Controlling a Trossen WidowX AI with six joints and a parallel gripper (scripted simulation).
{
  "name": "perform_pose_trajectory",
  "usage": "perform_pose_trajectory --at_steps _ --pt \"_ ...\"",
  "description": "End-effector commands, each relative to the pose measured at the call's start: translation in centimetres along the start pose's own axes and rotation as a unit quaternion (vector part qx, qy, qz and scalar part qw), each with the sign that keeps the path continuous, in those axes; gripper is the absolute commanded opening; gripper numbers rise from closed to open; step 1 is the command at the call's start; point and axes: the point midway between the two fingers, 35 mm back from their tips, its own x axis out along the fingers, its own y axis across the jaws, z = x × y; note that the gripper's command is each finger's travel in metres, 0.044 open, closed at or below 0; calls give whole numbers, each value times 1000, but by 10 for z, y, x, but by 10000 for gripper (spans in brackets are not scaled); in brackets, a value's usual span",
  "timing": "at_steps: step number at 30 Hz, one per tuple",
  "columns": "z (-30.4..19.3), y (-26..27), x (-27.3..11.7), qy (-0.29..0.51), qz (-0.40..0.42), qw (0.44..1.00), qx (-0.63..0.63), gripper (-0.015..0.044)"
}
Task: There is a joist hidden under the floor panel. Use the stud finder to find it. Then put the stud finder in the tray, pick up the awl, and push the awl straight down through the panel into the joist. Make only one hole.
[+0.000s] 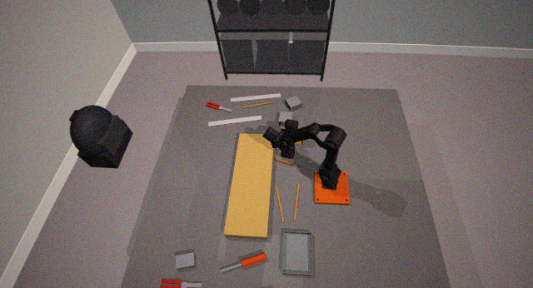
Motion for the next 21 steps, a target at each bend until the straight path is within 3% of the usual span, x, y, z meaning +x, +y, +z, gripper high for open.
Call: perform_pose_trajectory --at_steps 1,12,21 --pt "0 -1 0 0 -2 1000 1 157" --pt "0 -1 -1 0 -1 1000 1 440" --pt "1 0 -11 0 0 1000 0 440"
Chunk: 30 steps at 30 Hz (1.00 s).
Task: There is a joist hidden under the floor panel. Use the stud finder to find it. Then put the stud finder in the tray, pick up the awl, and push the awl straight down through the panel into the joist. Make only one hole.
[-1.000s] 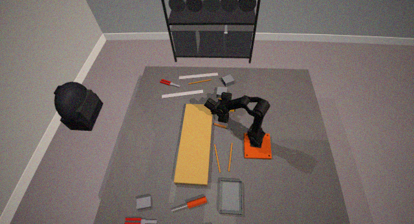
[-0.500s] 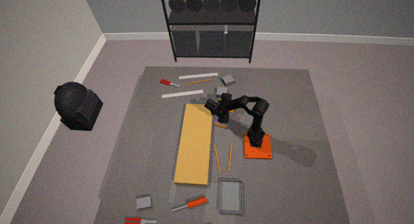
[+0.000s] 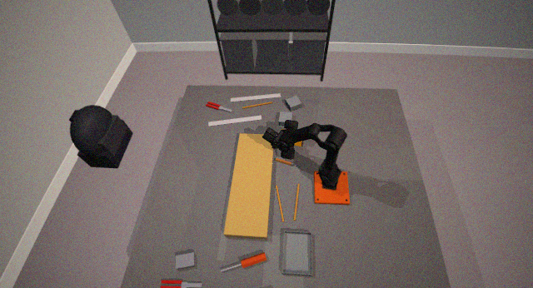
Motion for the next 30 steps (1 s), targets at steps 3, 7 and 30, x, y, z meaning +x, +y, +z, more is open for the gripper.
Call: perform_pose_trajectory --at_steps 3,7,30 --pt "1 -2 -11 -2 -2 1000 5 440" --pt "1 -2 -17 -2 -2 1000 5 440" --pt "-3 -28 -96 3 7 1000 -7 440"
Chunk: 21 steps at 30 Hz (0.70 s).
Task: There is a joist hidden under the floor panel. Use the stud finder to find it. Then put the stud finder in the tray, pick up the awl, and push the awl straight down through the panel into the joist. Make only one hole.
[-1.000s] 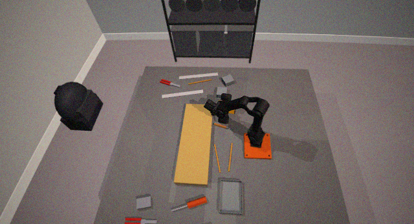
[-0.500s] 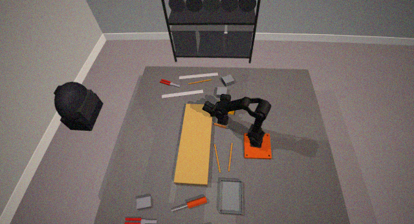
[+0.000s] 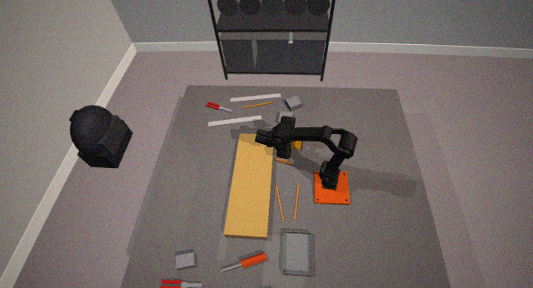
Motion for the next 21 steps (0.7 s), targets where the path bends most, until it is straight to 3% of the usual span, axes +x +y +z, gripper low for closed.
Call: perform_pose_trajectory --at_steps 1,18,21 --pt "-2 3 5 8 2 1000 -9 440" --pt "-2 3 5 8 2 1000 -9 440" --pt "-2 3 12 22 34 997 -69 440"
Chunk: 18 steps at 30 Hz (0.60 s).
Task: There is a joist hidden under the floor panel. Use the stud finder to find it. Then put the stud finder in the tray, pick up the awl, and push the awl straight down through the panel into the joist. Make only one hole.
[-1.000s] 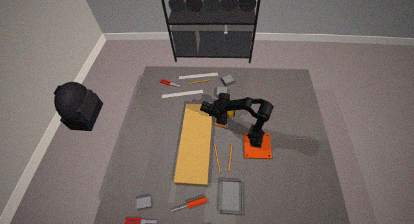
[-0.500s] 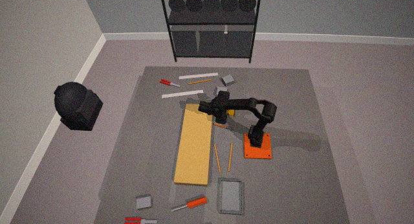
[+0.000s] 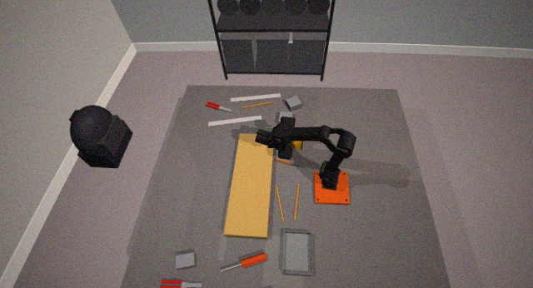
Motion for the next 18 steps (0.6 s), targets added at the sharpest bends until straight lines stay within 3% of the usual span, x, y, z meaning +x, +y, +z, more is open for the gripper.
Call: perform_pose_trajectory --at_steps 1,6,12,18 --pt "1 -1 11 16 48 995 -86 440" --pt "1 -2 34 4 161 950 -269 440" --pt "2 -9 60 -92 268 848 -447 440" --pt "2 -17 76 -181 309 787 -503 440"
